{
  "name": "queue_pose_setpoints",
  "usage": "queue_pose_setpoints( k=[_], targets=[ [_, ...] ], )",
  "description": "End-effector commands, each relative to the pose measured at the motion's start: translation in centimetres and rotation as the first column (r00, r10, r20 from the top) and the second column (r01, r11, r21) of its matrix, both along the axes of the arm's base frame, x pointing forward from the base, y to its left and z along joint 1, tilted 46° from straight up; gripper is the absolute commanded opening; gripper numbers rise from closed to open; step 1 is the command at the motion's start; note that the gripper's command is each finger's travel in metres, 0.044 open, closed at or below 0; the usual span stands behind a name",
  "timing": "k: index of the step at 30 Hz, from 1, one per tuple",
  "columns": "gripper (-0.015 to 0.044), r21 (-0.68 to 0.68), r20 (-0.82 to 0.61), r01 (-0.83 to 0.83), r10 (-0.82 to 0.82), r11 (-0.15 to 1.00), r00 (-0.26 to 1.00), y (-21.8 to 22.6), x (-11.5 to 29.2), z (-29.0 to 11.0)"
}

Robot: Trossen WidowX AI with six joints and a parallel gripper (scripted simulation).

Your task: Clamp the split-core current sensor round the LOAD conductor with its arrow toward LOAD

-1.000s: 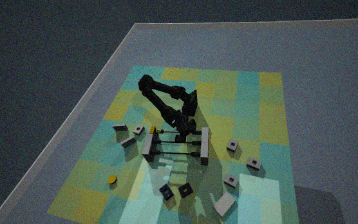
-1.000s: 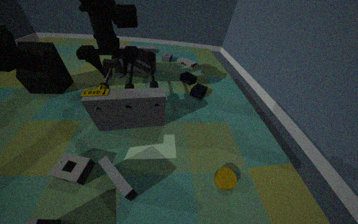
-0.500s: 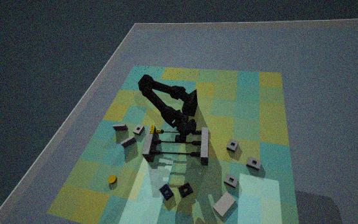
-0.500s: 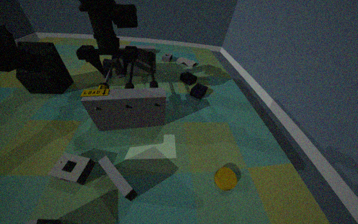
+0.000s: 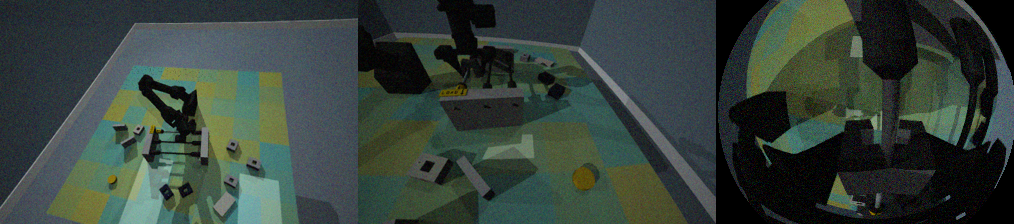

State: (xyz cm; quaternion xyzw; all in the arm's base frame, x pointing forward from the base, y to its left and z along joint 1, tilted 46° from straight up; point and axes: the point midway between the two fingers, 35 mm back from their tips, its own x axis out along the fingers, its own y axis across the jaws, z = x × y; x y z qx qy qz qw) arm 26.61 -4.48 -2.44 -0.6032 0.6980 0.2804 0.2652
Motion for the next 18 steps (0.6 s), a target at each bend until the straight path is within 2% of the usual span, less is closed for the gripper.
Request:
queue_pose_setpoints(
  k=[1,18],
  targets=[
    [0.0000,0.000,-0.004,-0.005,0.005,1.000,1.000,0.59,0.13,0.47],
    [0.0000,-0.007,-0.021,-0.011,0.011,1.000,1.000,1.05,-0.01,0.87]
  ],
)
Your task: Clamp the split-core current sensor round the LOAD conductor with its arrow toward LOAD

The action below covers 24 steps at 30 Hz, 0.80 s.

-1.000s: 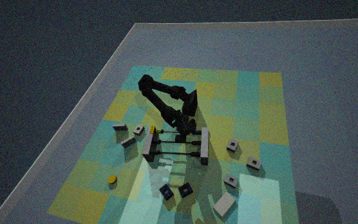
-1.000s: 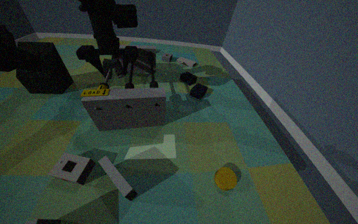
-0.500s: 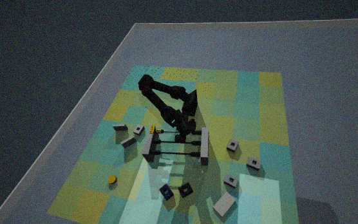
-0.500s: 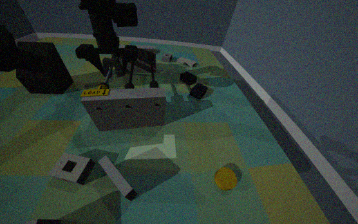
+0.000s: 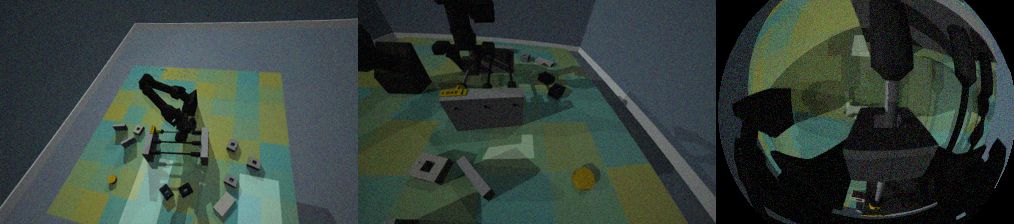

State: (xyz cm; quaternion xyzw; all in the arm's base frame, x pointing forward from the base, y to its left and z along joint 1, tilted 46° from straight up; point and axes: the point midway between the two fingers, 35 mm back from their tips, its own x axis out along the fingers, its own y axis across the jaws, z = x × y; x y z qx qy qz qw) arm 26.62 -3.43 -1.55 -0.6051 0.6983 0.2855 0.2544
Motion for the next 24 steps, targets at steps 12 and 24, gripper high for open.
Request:
queue_pose_setpoints(
  k=[12,24],
  targets=[
    [0.0210,0.000,0.000,0.000,0.000,1.000,1.000,0.00,-0.01,-0.02],
    [0.0361,0.000,0.000,-0.001,0.001,1.000,1.000,0.03,0.00,0.00]
  ],
)
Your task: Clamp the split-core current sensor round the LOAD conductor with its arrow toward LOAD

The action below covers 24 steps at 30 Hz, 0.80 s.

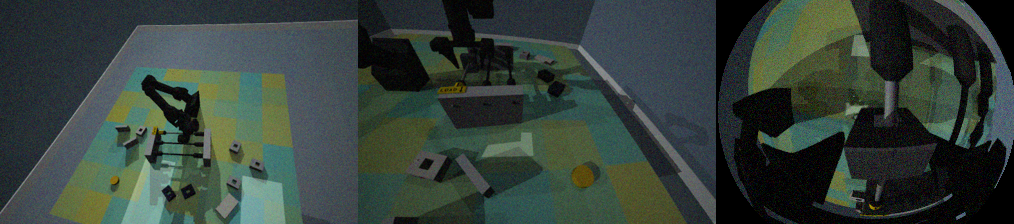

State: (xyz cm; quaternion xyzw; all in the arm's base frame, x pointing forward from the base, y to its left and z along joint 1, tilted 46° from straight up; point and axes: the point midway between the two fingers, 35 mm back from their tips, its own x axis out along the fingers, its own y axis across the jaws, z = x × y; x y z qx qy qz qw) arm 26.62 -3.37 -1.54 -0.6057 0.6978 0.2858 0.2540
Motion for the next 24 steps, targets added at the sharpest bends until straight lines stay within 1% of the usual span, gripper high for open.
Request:
queue_pose_setpoints(
  k=[1,9,20,22,24],
  targets=[
    [0.0335,0.000,0.000,0.001,-0.001,1.000,1.000,-0.02,0.00,-0.01],
    [0.0127,0.000,0.000,0.001,-0.001,1.000,1.000,-0.02,0.00,-0.01],
    [0.0053,0.000,0.000,0.001,-0.001,1.000,1.000,-0.02,0.00,-0.01],
    [0.0001,0.001,0.001,0.001,-0.001,1.000,1.000,0.03,0.01,0.04],
    [0.0000,0.001,0.004,0.002,-0.002,1.000,1.000,0.13,0.03,0.14]
  ],
)
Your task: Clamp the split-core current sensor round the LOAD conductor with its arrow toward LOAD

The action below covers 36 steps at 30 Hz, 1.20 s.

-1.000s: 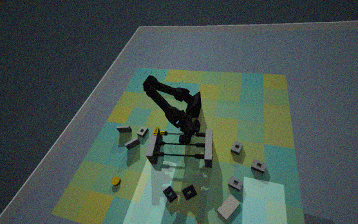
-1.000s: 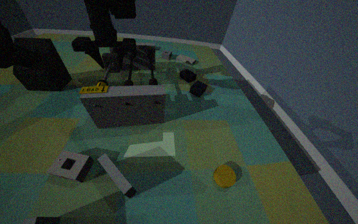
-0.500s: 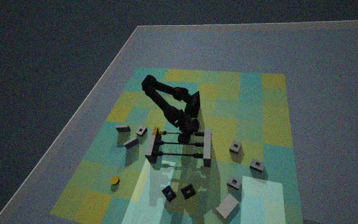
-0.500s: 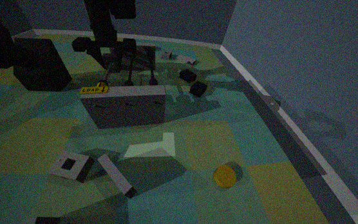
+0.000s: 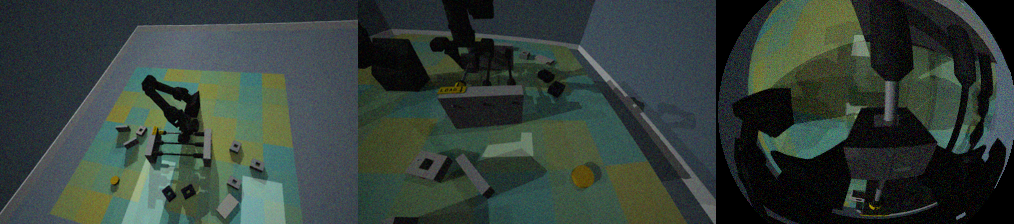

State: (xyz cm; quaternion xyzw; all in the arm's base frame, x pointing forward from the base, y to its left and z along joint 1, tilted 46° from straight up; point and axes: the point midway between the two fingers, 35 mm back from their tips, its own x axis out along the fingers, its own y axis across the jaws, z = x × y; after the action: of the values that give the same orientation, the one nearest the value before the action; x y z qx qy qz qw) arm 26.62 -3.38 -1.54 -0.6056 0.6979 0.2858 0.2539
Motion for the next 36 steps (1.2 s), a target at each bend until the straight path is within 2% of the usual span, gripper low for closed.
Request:
queue_pose_setpoints(
  k=[1,29,36],
  targets=[
    [0.0000,0.002,0.005,0.003,-0.003,1.000,1.000,0.21,0.05,0.22],
    [0.0000,-0.002,-0.003,0.001,-0.001,1.000,1.000,-0.34,-0.04,-0.30],
    [0.0184,0.000,0.000,0.002,-0.002,1.000,1.000,-0.05,0.02,0.01]
  ],
)
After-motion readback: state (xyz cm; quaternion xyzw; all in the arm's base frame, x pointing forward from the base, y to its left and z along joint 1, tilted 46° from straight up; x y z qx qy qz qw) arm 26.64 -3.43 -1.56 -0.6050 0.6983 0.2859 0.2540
